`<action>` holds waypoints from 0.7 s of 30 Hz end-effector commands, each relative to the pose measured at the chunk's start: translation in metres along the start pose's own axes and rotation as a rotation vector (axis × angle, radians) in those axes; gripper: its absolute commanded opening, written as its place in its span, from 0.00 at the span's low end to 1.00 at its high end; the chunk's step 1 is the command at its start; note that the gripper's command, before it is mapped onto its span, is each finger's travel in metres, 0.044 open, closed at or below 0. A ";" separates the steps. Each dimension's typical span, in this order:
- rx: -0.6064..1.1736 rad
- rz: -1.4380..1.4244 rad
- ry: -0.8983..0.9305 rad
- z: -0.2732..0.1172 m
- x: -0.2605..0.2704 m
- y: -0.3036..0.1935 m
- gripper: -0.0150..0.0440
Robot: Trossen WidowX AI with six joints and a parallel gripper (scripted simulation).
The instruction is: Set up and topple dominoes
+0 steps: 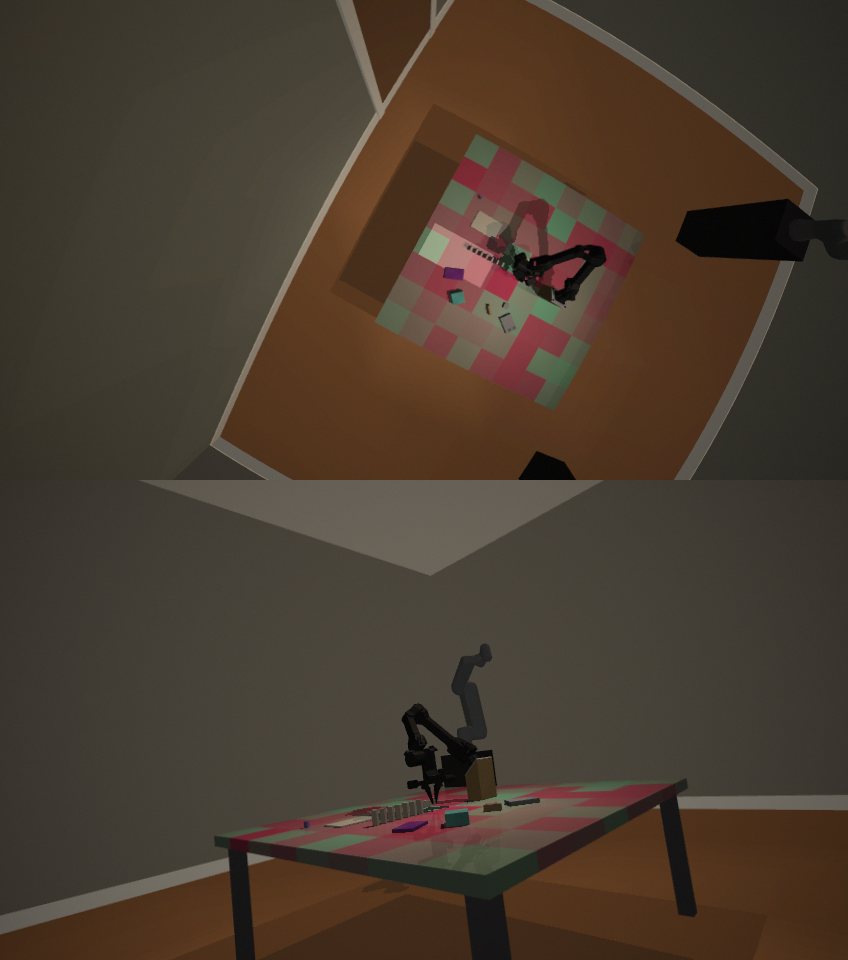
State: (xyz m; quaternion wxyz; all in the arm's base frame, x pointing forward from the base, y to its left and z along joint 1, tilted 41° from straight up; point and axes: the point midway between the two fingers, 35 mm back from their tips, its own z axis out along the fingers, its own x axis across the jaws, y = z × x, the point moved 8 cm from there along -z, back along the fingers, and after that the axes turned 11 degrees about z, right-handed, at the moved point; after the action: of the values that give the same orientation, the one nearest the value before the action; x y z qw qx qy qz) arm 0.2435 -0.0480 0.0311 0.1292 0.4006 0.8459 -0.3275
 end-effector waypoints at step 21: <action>-0.022 0.015 -0.013 -0.144 -0.003 -0.004 0.30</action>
State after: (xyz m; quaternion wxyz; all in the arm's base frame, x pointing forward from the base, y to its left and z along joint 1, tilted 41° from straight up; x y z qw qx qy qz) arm 0.2492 0.0394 0.1362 0.1394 0.3983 0.8466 -0.3243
